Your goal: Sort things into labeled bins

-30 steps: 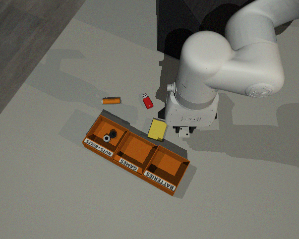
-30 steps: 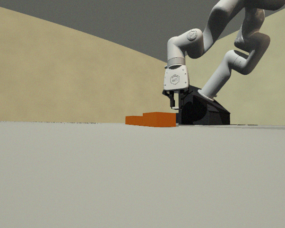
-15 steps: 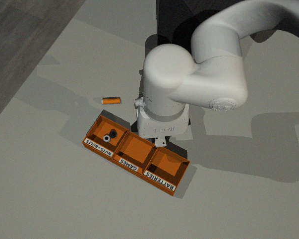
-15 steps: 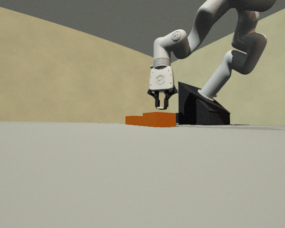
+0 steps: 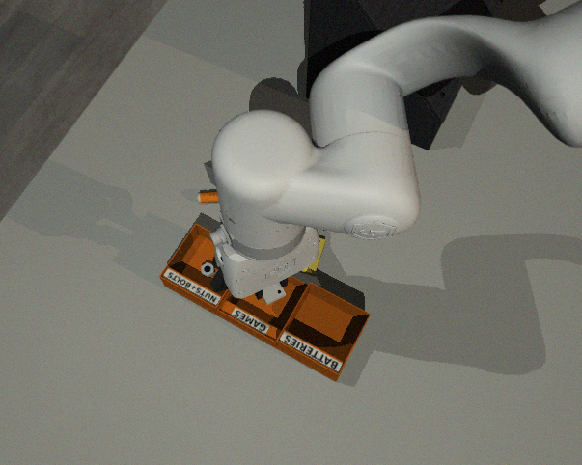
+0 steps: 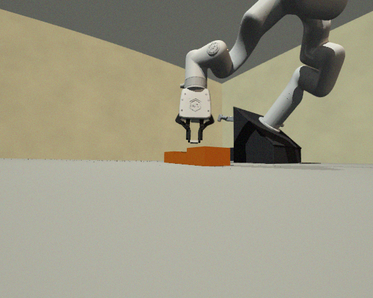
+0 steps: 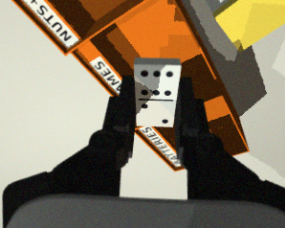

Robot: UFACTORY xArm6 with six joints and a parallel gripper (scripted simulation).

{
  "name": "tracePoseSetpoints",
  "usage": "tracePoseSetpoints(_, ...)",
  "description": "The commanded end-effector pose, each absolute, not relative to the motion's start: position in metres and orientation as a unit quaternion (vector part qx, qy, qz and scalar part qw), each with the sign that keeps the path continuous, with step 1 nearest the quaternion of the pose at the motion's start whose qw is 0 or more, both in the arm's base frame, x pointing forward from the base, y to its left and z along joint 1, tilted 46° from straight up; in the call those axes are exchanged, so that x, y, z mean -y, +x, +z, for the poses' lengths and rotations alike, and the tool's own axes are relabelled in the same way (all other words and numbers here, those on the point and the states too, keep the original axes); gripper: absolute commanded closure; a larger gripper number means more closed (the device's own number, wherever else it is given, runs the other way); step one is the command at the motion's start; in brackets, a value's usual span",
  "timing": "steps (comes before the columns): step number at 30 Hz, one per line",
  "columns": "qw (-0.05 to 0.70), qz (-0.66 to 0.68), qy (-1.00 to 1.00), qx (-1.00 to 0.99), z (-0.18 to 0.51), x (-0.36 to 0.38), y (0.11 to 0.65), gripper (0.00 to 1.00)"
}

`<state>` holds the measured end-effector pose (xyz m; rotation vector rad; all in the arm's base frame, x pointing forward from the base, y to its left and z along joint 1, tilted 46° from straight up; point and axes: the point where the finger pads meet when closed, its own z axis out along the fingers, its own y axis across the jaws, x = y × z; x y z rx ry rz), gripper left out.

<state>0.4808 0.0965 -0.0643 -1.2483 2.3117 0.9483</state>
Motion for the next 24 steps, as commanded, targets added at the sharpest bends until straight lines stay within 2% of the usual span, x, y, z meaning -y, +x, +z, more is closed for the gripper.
tracePoseSetpoints(1,0.202,0.321,-0.502,-0.777,-0.0644,-0.0952,0.4843,1.0)
tracePoseSetpoints(24,0.267,0.28,-0.651,-0.653,-0.0642,-0.0954,0.484,1.0)
